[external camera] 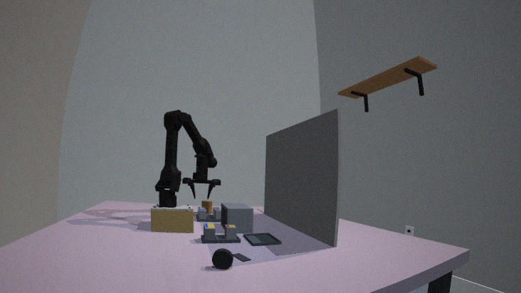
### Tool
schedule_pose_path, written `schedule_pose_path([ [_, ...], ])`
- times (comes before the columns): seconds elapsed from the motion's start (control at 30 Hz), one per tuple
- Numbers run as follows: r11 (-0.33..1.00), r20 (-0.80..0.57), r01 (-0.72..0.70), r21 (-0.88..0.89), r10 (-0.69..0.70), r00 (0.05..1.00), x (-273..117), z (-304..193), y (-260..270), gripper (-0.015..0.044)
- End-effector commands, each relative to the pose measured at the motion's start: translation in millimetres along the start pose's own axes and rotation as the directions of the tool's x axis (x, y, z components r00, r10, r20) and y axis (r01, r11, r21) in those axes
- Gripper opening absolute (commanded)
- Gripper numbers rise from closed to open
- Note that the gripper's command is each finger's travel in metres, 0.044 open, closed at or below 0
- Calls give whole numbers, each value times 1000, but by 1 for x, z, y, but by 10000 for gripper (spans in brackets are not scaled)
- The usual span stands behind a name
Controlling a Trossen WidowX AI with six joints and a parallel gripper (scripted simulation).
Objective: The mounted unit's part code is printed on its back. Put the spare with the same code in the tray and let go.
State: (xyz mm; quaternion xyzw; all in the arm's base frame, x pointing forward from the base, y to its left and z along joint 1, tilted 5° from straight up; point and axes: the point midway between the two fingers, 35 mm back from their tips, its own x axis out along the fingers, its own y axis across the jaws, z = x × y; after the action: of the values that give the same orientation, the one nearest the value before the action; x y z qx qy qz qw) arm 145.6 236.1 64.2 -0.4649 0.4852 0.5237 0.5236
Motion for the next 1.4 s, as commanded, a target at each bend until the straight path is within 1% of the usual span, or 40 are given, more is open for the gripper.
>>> schedule_pose_path([
  [0.0, 1000, 0, -1, -3, 1, 1000, 4, 0, 0, 300],
  [1.37, 1000, 0, -2, -3, 2, 1000, 72, 1, 0, 300],
])
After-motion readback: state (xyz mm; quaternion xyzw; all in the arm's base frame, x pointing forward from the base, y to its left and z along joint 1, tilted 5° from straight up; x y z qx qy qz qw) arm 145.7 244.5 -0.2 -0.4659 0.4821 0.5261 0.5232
